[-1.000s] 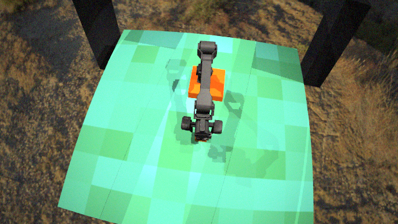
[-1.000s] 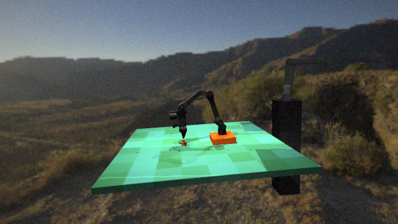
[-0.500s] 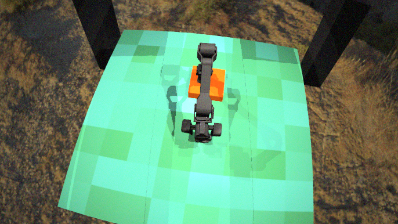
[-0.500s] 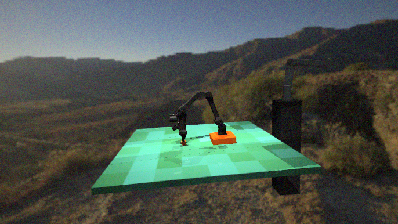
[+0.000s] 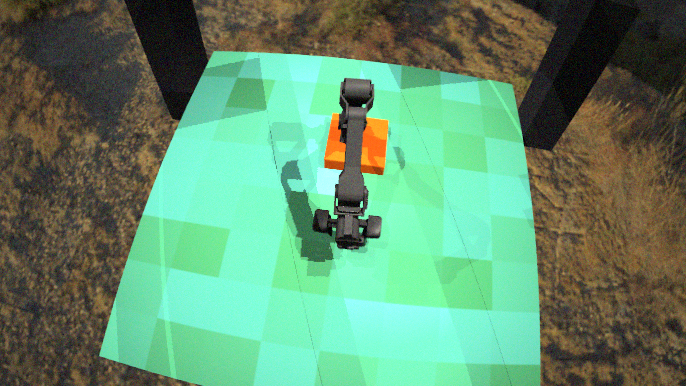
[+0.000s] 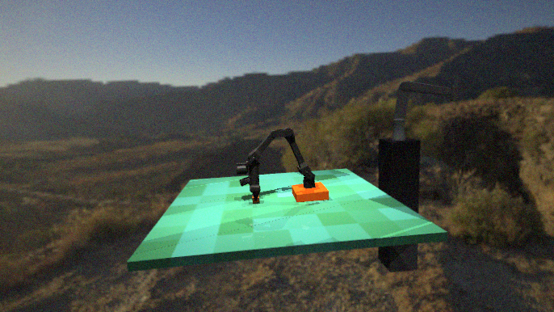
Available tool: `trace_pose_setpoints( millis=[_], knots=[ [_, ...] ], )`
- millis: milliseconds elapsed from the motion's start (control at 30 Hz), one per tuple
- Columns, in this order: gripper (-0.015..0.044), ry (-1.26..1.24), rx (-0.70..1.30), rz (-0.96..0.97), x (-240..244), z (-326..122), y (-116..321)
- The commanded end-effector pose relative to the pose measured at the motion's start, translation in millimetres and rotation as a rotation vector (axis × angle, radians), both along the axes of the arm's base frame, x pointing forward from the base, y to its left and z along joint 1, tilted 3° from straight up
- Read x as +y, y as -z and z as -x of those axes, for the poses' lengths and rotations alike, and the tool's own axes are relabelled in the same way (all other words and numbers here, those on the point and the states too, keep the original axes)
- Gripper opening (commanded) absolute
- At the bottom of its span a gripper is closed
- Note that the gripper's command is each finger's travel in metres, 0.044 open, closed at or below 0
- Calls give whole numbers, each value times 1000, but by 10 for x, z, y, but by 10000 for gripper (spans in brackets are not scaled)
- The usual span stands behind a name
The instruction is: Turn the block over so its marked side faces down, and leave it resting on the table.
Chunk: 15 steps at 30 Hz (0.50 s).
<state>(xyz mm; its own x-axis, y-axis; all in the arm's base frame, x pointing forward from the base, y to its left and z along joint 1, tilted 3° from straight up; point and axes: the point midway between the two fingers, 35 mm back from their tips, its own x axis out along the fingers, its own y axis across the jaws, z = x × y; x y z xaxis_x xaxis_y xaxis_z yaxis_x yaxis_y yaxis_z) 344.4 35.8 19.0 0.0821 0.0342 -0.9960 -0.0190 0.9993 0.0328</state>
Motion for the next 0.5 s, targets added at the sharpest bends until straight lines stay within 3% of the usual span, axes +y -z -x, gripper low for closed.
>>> trace_pose_setpoints(
  millis=[0,100,467],
  knots=[
    [387,3,10,5,-4,9,55],
    [309,3,10,5,-4,9,55],
    [235,3,10,5,-4,9,55]
  ],
)
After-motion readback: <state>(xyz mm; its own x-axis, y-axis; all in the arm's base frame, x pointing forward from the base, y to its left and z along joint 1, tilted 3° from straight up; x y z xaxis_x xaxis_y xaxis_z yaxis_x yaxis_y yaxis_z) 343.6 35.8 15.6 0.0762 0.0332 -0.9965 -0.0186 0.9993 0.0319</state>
